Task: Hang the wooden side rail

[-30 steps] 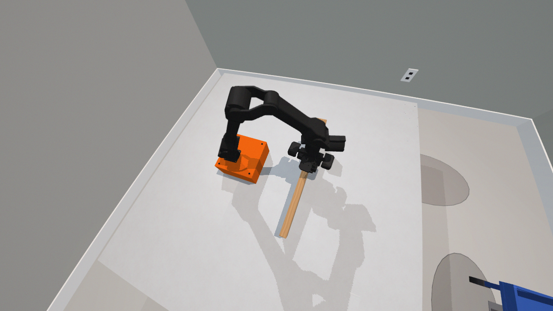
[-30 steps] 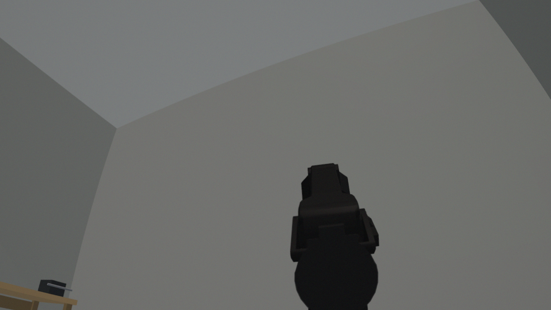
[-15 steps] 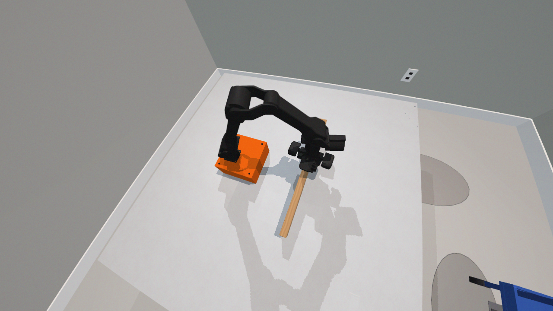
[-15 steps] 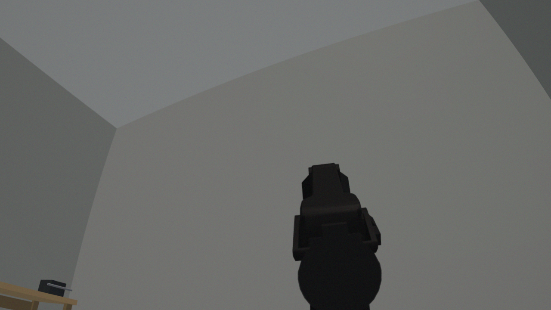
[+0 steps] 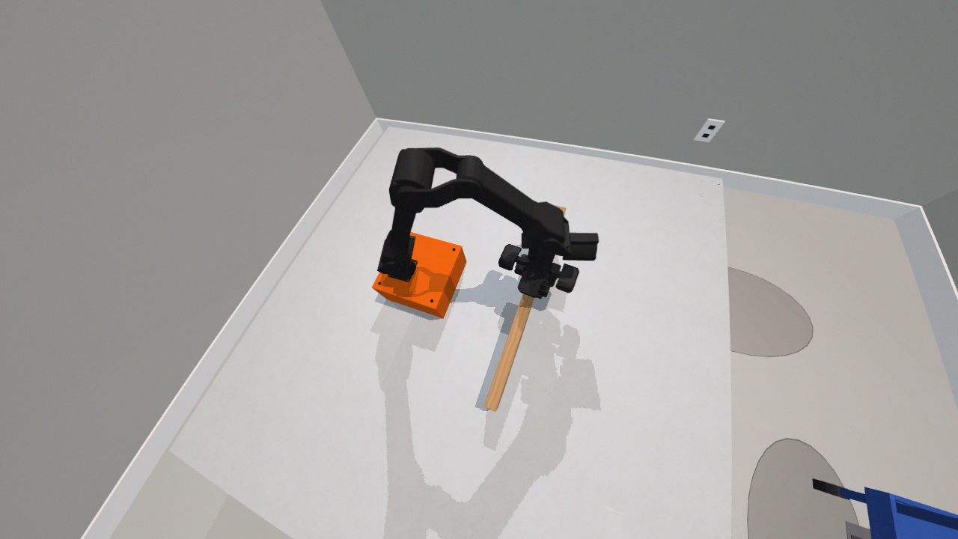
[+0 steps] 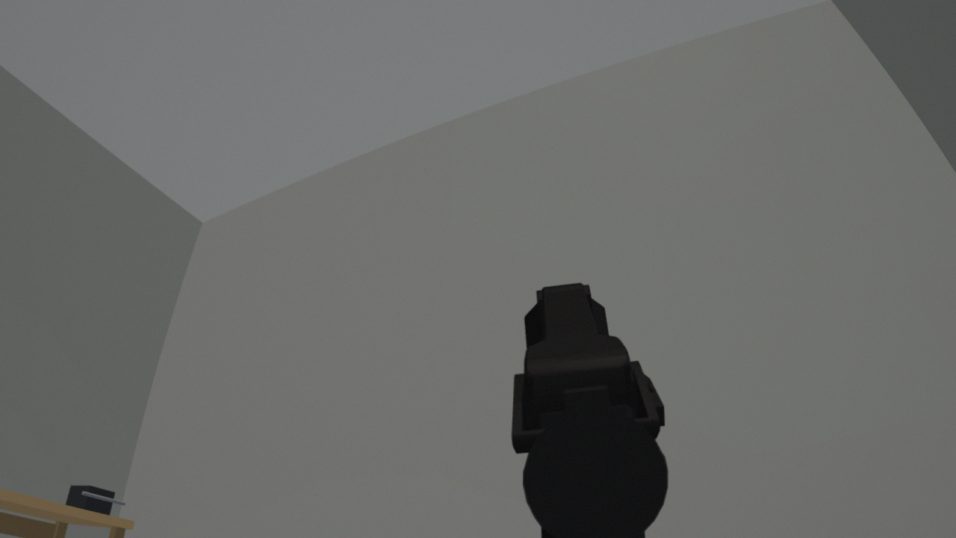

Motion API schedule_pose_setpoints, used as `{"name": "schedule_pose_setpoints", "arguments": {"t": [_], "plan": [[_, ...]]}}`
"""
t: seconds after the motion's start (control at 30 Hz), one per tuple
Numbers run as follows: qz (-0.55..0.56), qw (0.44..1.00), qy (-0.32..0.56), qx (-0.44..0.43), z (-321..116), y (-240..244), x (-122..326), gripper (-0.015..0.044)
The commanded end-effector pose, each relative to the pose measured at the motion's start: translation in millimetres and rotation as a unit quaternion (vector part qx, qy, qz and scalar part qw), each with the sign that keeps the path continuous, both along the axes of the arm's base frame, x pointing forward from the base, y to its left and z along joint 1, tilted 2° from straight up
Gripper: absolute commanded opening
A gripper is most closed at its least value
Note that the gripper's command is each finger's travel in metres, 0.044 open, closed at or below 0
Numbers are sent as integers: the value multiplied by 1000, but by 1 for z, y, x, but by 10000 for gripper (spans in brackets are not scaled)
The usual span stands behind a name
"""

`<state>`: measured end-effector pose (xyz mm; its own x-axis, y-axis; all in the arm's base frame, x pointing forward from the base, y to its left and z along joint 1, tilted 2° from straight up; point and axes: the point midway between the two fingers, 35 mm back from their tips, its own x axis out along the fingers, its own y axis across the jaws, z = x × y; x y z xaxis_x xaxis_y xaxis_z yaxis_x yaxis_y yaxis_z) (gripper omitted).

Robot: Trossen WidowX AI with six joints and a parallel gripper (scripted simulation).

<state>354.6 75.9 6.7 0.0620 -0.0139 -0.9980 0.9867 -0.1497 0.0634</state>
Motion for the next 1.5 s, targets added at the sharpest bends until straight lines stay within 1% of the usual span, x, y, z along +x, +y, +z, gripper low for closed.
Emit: {"name": "schedule_pose_setpoints", "arguments": {"t": [0.0,1.47], "plan": [[-4,1000,-5,2,3,1,2,0],[-4,1000,-5,2,3,6,2,0]]}}
